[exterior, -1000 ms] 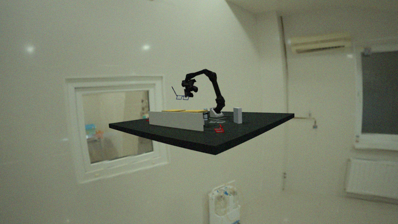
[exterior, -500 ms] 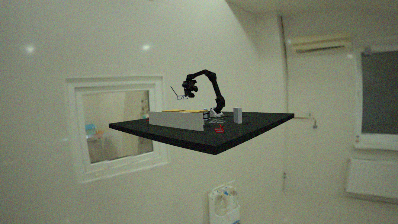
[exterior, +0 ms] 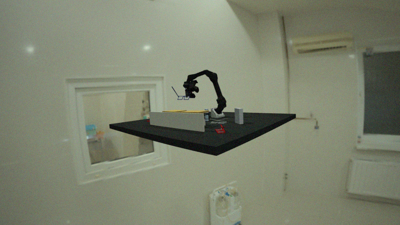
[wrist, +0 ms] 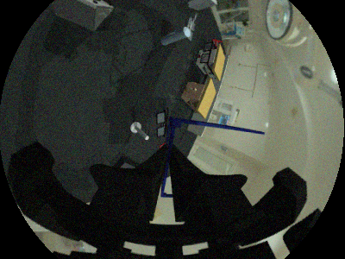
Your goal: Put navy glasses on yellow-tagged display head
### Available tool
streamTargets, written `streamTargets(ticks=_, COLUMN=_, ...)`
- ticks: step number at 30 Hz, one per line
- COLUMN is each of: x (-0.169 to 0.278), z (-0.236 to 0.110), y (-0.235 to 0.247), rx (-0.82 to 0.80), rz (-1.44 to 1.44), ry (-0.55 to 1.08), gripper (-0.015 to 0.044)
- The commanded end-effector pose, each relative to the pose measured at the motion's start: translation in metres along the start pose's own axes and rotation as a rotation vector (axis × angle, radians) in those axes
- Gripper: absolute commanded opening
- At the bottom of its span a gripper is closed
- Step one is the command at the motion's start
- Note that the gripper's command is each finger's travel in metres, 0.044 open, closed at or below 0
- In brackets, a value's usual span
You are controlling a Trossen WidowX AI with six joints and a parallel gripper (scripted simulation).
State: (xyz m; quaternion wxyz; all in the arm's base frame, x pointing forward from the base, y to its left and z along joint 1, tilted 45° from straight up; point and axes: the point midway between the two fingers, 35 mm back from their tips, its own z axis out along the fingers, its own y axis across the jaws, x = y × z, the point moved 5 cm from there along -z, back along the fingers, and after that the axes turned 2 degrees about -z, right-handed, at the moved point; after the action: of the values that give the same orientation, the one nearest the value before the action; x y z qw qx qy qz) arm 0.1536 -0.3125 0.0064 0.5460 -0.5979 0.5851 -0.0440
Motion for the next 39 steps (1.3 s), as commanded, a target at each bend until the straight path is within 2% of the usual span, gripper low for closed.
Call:
streamTargets(ticks=1, x=-0.002, z=0.002, y=-0.004, rx=-0.014, rz=-0.092, ry=-0.005, gripper=0.0)
streamTargets(ticks=39, x=-0.042, z=0.048, y=-0.049, rx=-0.101, rz=-1.575, ry=-0.239, gripper=0.0)
